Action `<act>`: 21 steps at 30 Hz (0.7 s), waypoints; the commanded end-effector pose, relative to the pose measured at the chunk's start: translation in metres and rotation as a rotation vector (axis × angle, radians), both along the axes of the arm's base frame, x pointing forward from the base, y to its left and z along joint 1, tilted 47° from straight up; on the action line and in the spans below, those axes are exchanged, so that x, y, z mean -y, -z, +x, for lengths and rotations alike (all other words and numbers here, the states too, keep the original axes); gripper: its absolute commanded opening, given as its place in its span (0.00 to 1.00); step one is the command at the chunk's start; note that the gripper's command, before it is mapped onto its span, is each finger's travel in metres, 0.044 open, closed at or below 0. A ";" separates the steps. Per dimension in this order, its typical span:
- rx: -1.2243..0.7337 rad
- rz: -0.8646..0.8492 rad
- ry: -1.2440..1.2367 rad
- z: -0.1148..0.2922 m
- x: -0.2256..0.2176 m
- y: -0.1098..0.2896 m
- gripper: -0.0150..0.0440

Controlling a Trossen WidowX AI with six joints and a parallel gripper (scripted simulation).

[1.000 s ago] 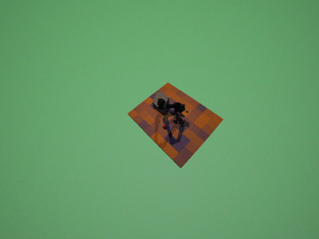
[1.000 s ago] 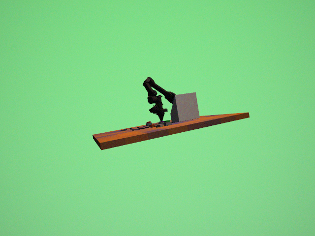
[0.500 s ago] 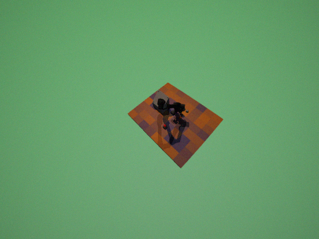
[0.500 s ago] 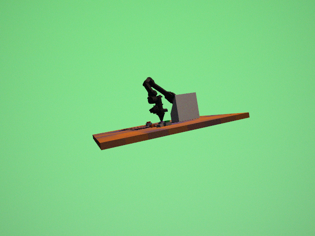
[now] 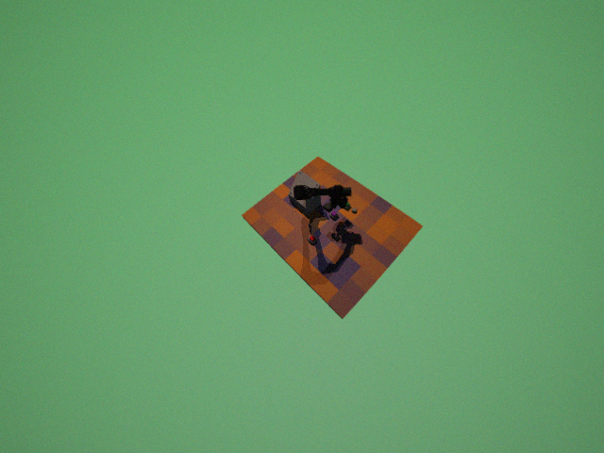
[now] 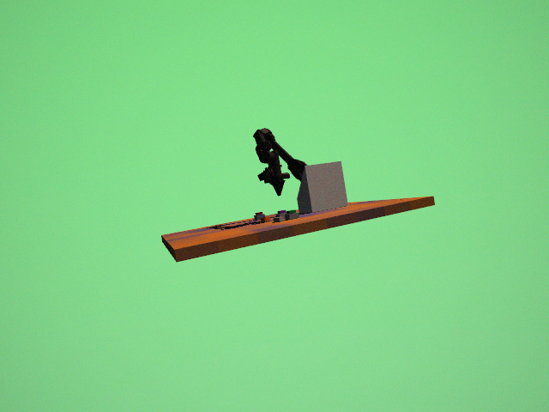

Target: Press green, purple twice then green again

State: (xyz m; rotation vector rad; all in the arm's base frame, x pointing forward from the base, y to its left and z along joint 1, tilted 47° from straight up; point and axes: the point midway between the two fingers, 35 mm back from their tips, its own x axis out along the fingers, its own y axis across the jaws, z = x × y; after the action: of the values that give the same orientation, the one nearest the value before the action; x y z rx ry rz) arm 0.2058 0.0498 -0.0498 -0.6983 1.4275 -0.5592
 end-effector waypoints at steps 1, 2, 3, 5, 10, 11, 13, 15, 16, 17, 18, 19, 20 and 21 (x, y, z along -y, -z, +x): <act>0.007 0.006 0.007 -0.001 -0.011 -0.011 0.29; 0.007 0.006 0.007 -0.001 -0.011 -0.011 0.29; 0.006 0.007 0.007 -0.001 -0.012 -0.010 0.29; -0.001 0.011 0.005 -0.001 -0.025 0.001 0.29; -0.006 0.018 0.004 0.003 -0.071 0.043 0.29; -0.004 0.018 0.004 0.003 -0.079 0.052 0.29; 0.003 0.018 0.006 0.004 -0.096 0.071 0.29; 0.009 0.017 0.007 0.004 -0.105 0.082 0.29; 0.010 0.017 0.007 0.004 -0.107 0.084 0.29; 0.010 0.017 0.007 0.004 -0.107 0.084 0.29; 0.010 0.017 0.007 0.004 -0.107 0.084 0.29; 0.010 0.017 0.007 0.004 -0.104 0.087 0.29; 0.011 0.017 0.007 0.006 -0.097 0.094 0.29; 0.011 0.017 0.007 0.008 -0.085 0.106 0.29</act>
State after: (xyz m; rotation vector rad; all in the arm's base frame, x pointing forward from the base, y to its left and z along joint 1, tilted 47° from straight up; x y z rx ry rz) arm 0.2095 0.1512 -0.1382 -0.6807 1.4226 -0.5464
